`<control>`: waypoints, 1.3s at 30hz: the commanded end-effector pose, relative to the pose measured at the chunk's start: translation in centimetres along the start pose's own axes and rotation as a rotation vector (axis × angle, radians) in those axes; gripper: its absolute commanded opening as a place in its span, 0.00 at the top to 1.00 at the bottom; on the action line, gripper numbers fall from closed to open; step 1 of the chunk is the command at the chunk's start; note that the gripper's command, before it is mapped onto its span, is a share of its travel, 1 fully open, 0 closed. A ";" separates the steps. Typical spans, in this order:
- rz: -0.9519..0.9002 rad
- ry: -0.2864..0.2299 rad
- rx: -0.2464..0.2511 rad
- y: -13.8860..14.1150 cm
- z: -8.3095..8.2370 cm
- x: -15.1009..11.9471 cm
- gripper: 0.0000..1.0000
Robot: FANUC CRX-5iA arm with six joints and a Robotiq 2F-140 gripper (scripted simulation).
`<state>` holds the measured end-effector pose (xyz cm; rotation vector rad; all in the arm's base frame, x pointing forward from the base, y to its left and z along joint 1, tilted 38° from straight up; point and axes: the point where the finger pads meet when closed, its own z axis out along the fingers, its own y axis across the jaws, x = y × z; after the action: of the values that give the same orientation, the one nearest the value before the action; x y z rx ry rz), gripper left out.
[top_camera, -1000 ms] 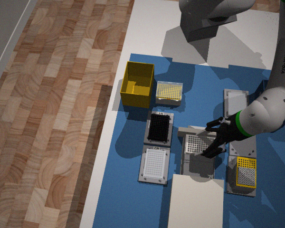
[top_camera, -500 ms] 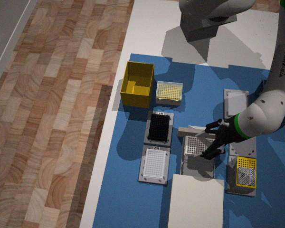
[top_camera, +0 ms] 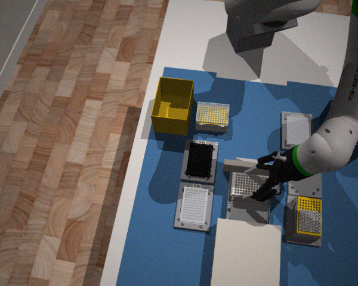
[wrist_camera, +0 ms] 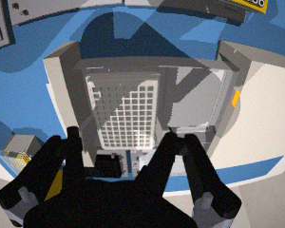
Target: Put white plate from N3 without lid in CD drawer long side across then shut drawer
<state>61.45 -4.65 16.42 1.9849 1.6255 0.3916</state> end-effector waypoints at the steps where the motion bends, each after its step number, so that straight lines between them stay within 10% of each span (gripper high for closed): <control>1: 0.000 0.000 0.000 0.0 0.4 0.2 1.00; 39: 0.000 0.000 0.000 0.0 1.4 0.7 1.00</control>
<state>62.37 -4.33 15.20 1.9848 1.6252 0.3917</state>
